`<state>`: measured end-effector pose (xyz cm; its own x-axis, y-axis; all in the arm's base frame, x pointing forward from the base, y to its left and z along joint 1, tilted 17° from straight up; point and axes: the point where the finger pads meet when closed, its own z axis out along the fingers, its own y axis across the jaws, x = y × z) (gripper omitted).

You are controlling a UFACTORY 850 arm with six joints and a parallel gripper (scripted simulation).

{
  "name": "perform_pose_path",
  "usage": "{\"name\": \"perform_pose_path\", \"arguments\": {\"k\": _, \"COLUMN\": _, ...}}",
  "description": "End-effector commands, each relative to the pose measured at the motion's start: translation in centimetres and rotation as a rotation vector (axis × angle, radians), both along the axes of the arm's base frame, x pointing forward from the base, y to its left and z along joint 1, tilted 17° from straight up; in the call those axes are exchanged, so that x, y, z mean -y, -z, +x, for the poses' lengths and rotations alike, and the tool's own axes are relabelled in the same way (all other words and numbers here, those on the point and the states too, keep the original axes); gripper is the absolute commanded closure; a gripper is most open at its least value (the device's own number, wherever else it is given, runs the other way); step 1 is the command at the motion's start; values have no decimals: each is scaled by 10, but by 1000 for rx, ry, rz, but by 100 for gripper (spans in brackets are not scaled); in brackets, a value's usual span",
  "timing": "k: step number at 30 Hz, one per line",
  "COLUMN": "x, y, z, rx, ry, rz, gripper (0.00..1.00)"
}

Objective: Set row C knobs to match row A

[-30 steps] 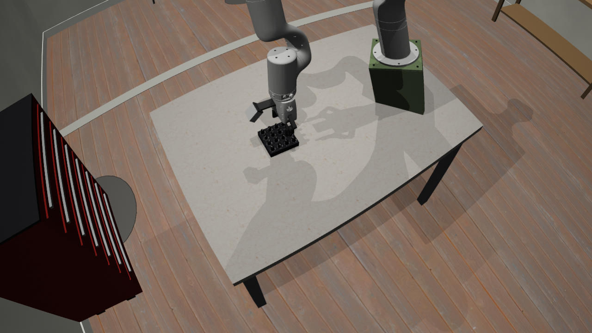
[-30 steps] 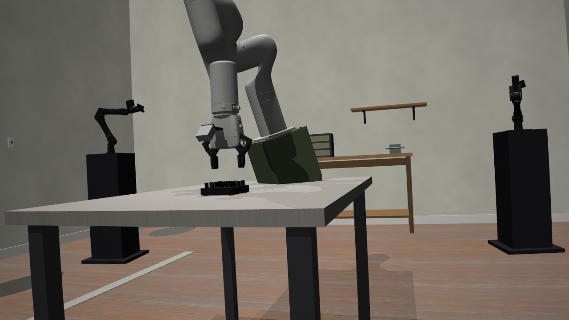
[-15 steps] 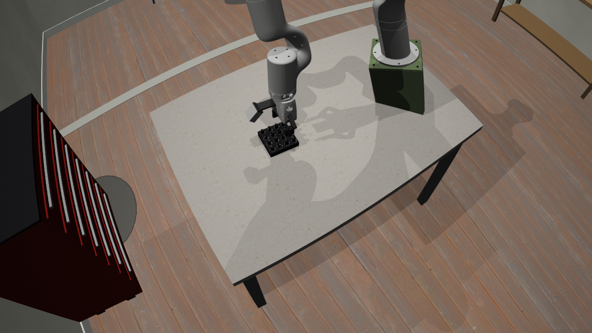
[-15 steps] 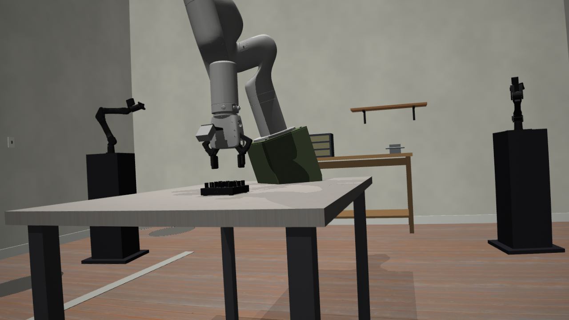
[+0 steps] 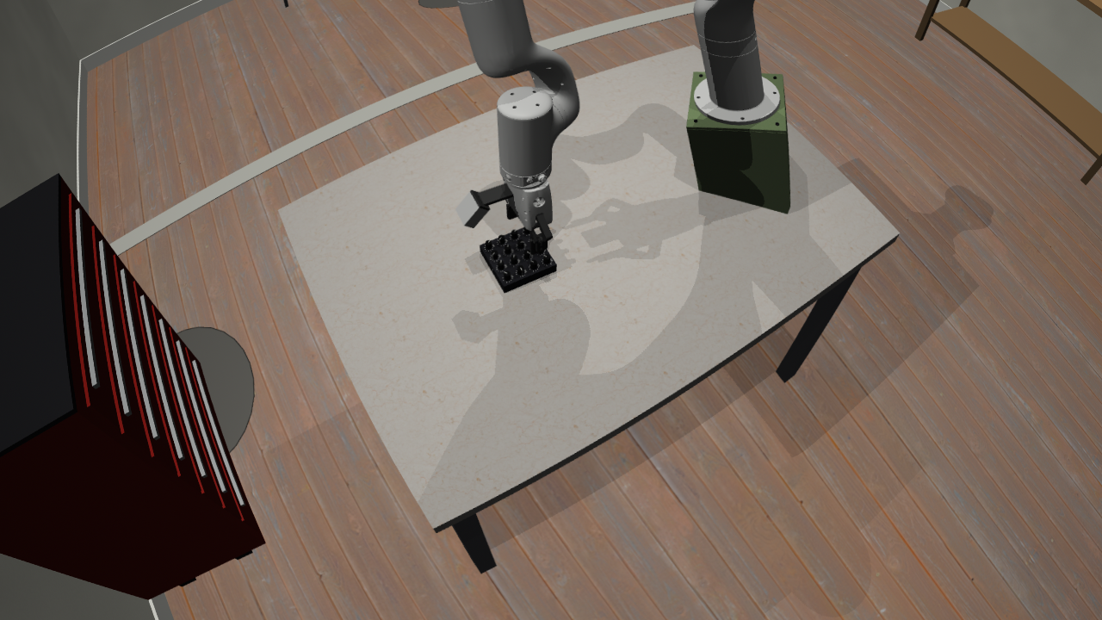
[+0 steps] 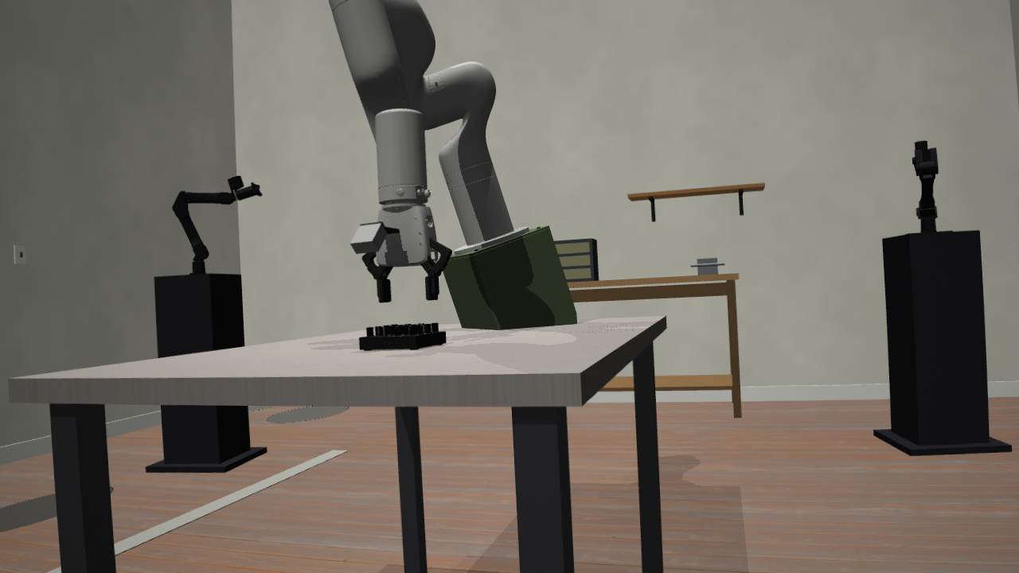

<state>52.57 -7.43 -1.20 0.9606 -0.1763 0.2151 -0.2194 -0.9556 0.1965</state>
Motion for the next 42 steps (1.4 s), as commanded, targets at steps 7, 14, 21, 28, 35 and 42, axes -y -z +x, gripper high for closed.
{"name": "perform_pose_path", "arguments": {"k": 7, "x": 0, "y": 0, "z": -1, "rx": 2, "ry": 0, "rz": 0, "gripper": 0}}
{"name": "perform_pose_path", "arguments": {"k": 14, "x": -1, "y": 1, "z": -6, "rx": 2, "ry": 0, "rz": 0, "gripper": 0}}
{"name": "perform_pose_path", "arguments": {"k": 21, "x": -3, "y": 4, "z": -18, "rx": 2, "ry": 0, "rz": 0, "gripper": 0}}
{"name": "perform_pose_path", "arguments": {"k": 28, "x": -6, "y": 7, "z": -31, "rx": 2, "ry": 0, "rz": 0, "gripper": 0}}
{"name": "perform_pose_path", "arguments": {"k": 35, "x": -8, "y": 10, "z": -43, "rx": 2, "ry": 0, "rz": 0, "gripper": 0}}
{"name": "perform_pose_path", "arguments": {"k": 42, "x": -9, "y": 12, "z": -51, "rx": 2, "ry": 0, "rz": 0, "gripper": 0}}
